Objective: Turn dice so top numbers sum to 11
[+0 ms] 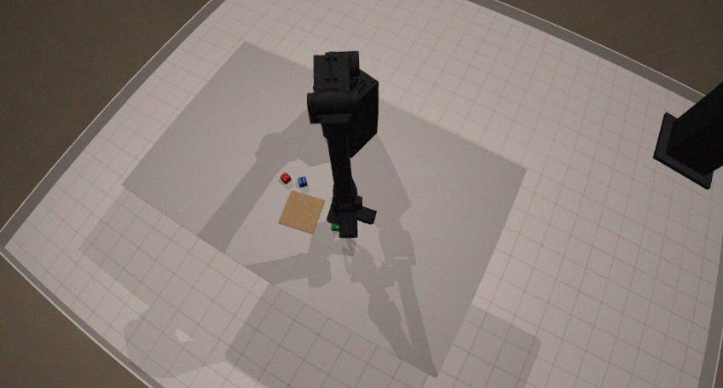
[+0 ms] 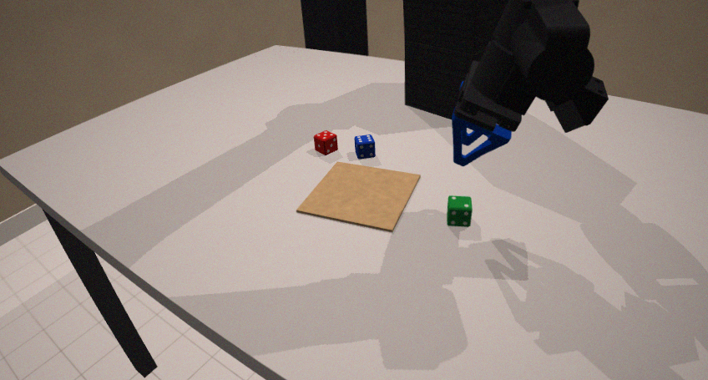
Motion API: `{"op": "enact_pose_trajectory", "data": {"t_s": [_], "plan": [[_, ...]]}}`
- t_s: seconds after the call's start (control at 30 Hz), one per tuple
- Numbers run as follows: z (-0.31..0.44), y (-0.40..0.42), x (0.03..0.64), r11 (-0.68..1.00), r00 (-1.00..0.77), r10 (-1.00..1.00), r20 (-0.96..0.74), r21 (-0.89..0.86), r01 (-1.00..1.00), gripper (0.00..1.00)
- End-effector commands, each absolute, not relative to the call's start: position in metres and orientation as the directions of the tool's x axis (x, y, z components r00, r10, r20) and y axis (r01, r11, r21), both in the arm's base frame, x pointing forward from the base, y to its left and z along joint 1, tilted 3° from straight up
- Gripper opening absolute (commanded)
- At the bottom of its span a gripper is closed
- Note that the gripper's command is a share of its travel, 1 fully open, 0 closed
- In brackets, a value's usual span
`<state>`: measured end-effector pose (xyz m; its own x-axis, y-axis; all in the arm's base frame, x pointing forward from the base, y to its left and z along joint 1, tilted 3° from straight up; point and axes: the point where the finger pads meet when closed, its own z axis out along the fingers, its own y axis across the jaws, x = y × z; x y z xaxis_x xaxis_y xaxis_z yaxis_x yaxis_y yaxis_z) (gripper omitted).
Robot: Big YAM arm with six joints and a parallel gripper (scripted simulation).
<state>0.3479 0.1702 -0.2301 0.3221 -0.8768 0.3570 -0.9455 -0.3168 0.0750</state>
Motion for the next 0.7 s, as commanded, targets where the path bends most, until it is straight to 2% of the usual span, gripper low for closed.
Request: {"op": "enact_pose_trajectory", "data": {"t_s": [0.0, 0.13, 0.23, 0.27, 0.67], "plan": [[-0.199, 0.165, 0.383, -0.397, 0.388, -0.897, 0.214, -0.003, -0.918, 0.45], [-0.187, 0.163, 0.39, -0.428, 0.425, -0.903, 0.055, -0.067, -0.901, 0.45], [-0.184, 0.171, 0.387, -0.455, 0.455, -0.89, 0.024, -0.085, -0.886, 0.45], [-0.199, 0.166, 0.376, -0.456, 0.456, -0.89, 0.022, -0.047, -0.889, 1.0], [-0.186, 0.166, 0.393, -0.43, 0.43, -0.903, 0.026, -0.08, -0.899, 1.0]]}}
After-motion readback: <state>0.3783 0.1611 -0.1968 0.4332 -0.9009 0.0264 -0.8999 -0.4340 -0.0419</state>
